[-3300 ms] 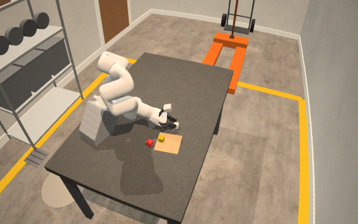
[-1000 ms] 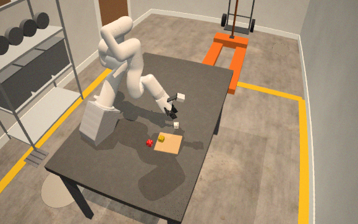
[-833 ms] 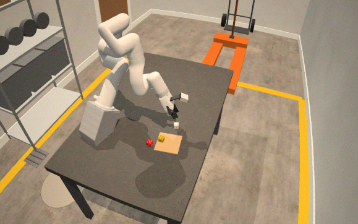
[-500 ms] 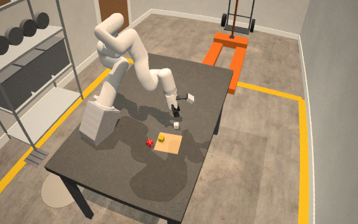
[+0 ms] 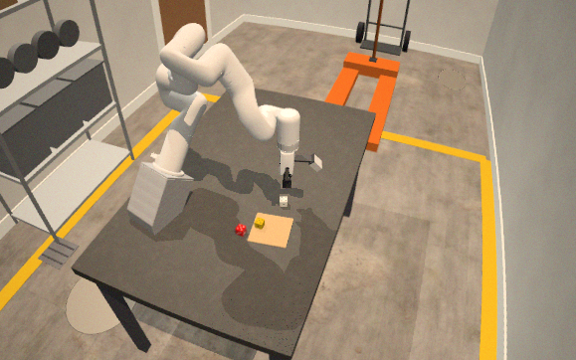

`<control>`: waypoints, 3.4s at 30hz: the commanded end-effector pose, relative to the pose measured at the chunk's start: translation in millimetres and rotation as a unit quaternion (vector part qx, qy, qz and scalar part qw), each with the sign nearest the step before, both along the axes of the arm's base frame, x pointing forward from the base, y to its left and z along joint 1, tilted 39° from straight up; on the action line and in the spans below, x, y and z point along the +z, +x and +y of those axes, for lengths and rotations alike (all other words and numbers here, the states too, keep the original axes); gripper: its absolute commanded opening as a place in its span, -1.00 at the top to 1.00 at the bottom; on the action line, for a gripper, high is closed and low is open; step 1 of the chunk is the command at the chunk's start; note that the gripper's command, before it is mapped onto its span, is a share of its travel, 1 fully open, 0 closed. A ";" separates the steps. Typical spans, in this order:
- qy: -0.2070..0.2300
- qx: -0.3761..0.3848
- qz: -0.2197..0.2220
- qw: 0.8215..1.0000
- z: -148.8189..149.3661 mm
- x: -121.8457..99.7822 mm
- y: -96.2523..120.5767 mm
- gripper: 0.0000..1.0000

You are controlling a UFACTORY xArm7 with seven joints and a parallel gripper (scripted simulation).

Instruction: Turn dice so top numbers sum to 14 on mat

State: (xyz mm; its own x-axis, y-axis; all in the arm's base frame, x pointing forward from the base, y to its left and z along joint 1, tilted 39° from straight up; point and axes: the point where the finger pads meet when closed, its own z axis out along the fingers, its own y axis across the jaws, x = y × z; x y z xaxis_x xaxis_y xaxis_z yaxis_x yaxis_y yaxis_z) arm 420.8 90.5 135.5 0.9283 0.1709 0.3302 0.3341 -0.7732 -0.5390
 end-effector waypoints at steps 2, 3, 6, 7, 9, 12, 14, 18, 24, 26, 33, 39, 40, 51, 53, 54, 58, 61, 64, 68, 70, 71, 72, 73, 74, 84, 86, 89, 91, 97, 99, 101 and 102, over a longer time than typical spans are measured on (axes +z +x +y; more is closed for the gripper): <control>-0.001 0.000 0.001 1.000 -1.2 0.7 1.7 -1.00; -0.001 0.000 0.001 1.000 -1.2 0.7 1.7 -1.00; -0.001 0.000 0.001 1.000 -1.2 0.7 1.7 -1.00; -0.001 0.000 0.001 1.000 -1.2 0.7 1.7 -1.00; -0.001 0.000 0.002 1.000 -1.2 0.6 1.5 -1.00; 0.000 -0.005 0.006 1.000 -1.1 0.4 1.3 -1.00; 0.002 -0.009 0.010 1.000 -0.9 0.3 1.2 -1.00; 0.010 -0.049 0.048 0.998 0.1 -1.0 -0.5 -1.00; 0.026 -0.128 0.122 0.984 2.2 -3.4 -3.5 -1.00; 0.031 -0.154 0.146 0.977 2.8 -4.2 -4.4 -1.00; 0.045 -0.233 0.217 0.947 4.7 -6.4 -6.9 -1.00; 0.056 -0.301 0.275 0.911 6.3 -8.2 -8.8 -1.00; 0.058 -0.312 0.285 0.904 6.5 -8.5 -9.1 -1.00; 0.075 -0.426 0.379 0.818 8.9 -11.6 -11.5 -1.00; 0.078 -0.451 0.399 0.795 9.4 -12.3 -11.9 -1.00; 0.080 -0.462 0.407 0.784 9.7 -12.6 -12.1 -1.00; 0.085 -0.498 0.434 0.746 10.4 -13.6 -12.6 -1.00; 0.091 -0.532 0.460 0.705 11.0 -14.6 -13.0 -1.00; 0.092 -0.543 0.468 0.691 11.2 -14.9 -13.1 -1.00; 0.100 -0.591 0.503 0.623 12.1 -16.4 -13.3 -1.00; 0.103 -0.608 0.515 0.595 12.5 -16.9 -13.4 -1.00; 0.105 -0.617 0.521 0.581 12.6 -17.2 -13.3 -1.00; 0.106 -0.623 0.525 0.571 12.7 -17.4 -13.3 -1.00; 0.108 -0.633 0.532 0.552 12.9 -17.7 -13.3 -1.00; 0.110 -0.641 0.537 0.538 13.0 -18.0 -13.3 -1.00; 0.123 -0.701 0.575 0.404 14.0 -20.4 -12.6 -1.00; 0.125 -0.709 0.580 0.381 14.1 -20.7 -12.4 -1.00; 0.130 -0.724 0.589 0.336 14.3 -21.5 -11.9 -1.00; 0.134 -0.736 0.595 0.292 14.4 -22.2 -11.5 -1.00; 0.142 -0.754 0.605 0.213 14.6 -23.4 -10.4 -1.00; 0.145 -0.761 0.607 0.177 14.6 -23.9 -9.9 -1.00; 0.148 -0.765 0.609 0.145 14.6 -24.4 -9.4 -1.00; 0.150 -0.768 0.610 0.123 14.5 -24.7 -9.0 -1.00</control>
